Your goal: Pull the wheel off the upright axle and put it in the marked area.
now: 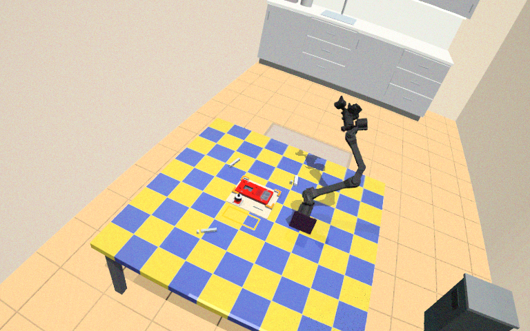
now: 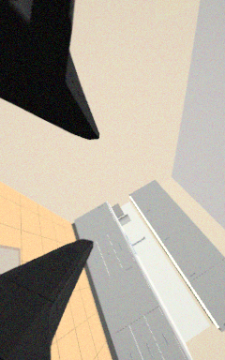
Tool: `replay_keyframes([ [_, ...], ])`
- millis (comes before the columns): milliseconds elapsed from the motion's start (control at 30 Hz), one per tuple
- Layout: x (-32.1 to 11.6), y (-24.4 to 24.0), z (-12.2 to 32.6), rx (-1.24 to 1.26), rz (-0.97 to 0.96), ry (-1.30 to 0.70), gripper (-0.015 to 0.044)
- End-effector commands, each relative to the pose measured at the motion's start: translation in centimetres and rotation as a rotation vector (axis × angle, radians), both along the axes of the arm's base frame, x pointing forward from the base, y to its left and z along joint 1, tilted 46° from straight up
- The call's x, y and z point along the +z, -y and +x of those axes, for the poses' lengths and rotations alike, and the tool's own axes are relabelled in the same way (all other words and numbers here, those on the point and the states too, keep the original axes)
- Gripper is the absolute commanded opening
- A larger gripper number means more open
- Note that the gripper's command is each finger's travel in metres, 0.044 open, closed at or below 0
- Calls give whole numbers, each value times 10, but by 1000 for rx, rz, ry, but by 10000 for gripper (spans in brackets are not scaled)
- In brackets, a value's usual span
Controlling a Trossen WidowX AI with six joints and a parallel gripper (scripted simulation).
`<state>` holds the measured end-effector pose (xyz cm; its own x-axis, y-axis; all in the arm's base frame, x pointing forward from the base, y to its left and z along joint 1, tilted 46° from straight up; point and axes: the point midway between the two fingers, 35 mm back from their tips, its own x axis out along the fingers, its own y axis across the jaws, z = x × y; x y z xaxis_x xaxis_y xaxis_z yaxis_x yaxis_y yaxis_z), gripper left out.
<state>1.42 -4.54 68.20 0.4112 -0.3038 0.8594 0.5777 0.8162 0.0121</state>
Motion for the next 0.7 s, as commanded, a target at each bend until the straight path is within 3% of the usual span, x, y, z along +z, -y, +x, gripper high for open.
replay_keyframes([
  [0,0,0,1,1,1,-3,374],
  [100,-2,0,17,19,8,-41,300],
  [667,-71,-22,210,216,112,-530,300],
])
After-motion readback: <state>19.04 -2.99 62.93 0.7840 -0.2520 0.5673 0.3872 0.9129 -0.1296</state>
